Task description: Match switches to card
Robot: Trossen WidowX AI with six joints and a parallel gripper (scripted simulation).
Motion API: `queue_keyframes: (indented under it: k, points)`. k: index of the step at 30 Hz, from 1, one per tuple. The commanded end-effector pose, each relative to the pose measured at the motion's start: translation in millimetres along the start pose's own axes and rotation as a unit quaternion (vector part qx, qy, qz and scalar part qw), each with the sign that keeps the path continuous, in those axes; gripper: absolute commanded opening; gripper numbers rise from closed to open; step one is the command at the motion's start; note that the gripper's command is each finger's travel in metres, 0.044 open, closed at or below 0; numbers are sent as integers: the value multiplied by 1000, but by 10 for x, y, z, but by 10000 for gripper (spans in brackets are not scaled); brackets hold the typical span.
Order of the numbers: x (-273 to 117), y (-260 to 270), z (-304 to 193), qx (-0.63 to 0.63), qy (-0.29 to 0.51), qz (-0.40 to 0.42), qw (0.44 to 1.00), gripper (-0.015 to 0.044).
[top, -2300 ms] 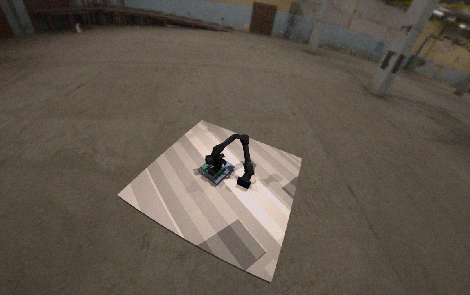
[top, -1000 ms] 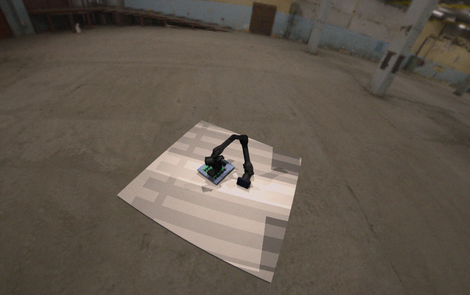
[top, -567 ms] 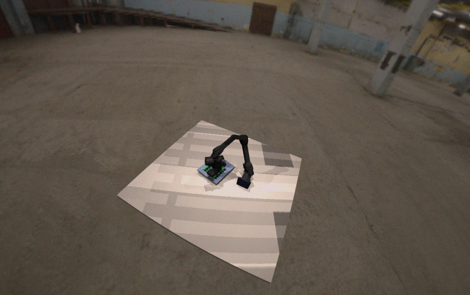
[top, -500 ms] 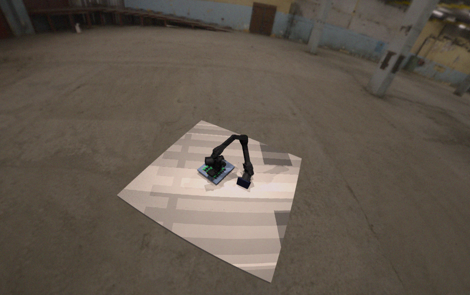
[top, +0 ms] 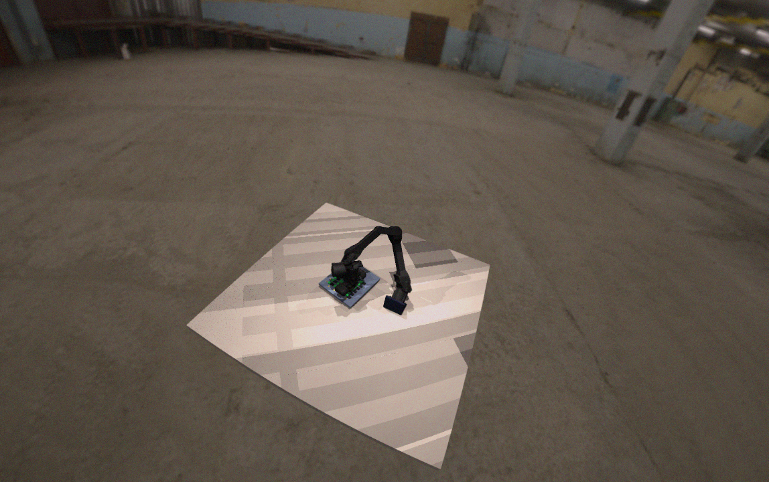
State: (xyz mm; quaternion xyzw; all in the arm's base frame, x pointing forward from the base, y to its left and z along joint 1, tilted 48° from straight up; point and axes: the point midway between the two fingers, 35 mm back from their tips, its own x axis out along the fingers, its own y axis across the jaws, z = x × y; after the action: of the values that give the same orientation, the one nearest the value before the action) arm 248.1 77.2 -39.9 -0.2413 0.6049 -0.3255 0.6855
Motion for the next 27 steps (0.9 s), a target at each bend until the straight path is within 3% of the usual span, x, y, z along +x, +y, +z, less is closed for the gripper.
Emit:
queue_keyframes:
  k: [1, 6, 12, 27]
  points:
    - [8, -3, 4, -2, -2, -1, 1000, 0]
    - [-18, 2, 0, 0, 0, 0, 1000, 0]
    - [-639, 4, -27, -3, -14, 0, 1000, 0]
    - [-552, -496, -207, -4, -17, -1, 1000, 0]
